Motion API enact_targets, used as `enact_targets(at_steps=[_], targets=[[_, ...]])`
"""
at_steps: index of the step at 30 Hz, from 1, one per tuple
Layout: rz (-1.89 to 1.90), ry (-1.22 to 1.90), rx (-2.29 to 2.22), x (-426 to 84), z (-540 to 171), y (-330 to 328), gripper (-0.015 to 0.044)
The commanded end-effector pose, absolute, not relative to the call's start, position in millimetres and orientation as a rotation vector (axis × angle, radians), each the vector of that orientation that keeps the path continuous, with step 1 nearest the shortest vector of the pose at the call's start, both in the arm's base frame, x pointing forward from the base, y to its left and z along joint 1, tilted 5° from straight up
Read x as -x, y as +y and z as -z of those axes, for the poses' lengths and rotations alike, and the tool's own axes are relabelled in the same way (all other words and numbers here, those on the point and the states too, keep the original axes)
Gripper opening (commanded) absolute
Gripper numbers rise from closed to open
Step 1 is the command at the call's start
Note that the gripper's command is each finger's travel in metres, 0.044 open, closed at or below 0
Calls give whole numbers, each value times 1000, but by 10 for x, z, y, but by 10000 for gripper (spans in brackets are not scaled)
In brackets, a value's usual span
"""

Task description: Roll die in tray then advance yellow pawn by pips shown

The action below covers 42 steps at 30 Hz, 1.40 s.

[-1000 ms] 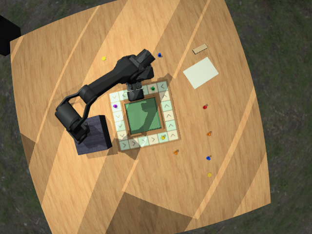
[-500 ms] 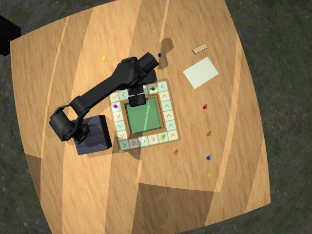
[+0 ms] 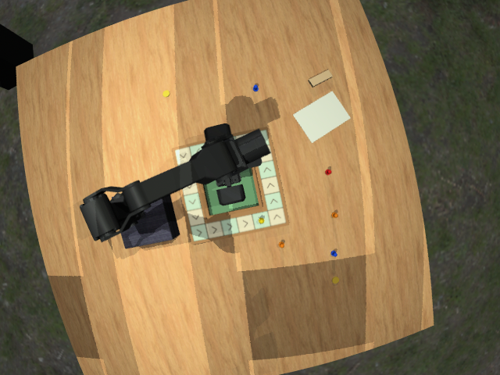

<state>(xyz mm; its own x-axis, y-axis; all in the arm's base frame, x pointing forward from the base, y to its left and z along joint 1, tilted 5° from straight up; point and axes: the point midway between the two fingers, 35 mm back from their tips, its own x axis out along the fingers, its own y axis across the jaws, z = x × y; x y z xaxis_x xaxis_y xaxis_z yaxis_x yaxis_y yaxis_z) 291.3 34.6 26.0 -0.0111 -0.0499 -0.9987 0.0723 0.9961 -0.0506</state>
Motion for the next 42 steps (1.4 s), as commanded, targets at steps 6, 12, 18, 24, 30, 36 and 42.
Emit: enact_targets(at_steps=[6, 12, 18, 24, 30, 36, 42], targets=[[98, 1588, 2, -2766, -137, -121, 0], [97, 1566, 4, -2762, -114, -152, 0], [91, 1368, 16, -2830, -21, -143, 0], [86, 1165, 24, -2895, 59, -139, 0], [82, 962, 32, -2911, 69, -137, 0], [80, 765, 39, -2934, 86, -130, 0], [80, 742, 39, -2941, 66, -127, 0]])
